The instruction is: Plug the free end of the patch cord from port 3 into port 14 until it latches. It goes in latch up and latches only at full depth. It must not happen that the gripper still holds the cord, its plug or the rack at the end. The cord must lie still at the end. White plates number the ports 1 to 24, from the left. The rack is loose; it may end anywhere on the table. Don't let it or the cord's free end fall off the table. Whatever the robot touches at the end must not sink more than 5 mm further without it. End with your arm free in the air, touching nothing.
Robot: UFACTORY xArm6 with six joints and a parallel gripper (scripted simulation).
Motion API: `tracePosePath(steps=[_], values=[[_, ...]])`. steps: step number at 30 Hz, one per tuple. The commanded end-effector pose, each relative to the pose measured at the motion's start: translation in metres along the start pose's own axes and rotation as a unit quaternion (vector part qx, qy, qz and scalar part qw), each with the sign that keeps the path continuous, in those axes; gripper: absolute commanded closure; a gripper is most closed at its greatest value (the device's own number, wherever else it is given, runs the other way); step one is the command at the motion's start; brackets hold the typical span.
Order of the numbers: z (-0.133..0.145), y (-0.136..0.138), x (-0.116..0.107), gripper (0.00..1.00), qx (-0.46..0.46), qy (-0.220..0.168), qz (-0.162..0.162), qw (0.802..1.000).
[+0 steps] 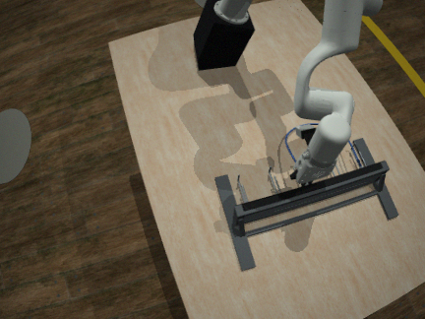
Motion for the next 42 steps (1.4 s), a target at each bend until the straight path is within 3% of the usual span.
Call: tracePosePath(steps=[1, 42], values=[[0.0031, 0.0000, -0.0031, 1.00, 0.000, -0.003, 0.000, 1.000], [0.0045, -0.0003, -0.0030, 1.00, 0.000, 0.006, 0.001, 1.000]])
Point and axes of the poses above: the point where the finger pads meet when closed, its own x axis out along the fingers, its own y axis across the jaws, z = x × y, the point moved 1 cm from there along -x, back along the fingers, and after that the axes turned 9 degrees about -x, right-handed, at the moved point
